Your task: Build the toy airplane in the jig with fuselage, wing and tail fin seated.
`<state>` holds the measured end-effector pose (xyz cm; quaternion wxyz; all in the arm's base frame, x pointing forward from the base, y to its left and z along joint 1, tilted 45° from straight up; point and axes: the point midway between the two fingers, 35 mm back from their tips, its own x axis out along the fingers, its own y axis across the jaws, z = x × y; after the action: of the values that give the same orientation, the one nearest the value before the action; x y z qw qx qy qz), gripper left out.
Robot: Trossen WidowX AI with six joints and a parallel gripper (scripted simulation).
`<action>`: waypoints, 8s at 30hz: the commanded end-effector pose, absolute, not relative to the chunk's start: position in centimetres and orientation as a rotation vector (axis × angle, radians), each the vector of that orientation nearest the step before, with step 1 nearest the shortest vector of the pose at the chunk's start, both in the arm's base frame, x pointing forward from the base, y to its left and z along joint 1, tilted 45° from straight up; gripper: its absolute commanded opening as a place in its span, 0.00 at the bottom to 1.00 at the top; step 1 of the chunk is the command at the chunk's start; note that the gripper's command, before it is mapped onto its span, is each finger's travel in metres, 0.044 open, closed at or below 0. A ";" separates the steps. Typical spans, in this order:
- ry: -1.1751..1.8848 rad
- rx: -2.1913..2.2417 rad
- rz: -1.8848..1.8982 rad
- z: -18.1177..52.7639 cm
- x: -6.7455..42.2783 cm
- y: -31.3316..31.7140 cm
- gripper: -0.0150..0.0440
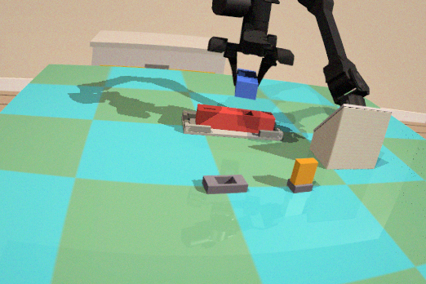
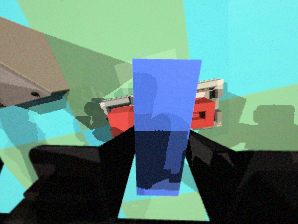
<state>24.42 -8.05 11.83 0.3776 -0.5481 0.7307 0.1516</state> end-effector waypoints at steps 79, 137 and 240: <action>1.882 -1.499 0.519 9.7 21.7 -12.3 0.65; 1.593 -0.571 -0.660 15.2 23.1 -6.6 1.00; 1.591 -0.560 -0.652 -11.6 20.5 3.9 0.33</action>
<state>20.48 3.96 -11.61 0.6185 -0.2409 0.6917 -0.2845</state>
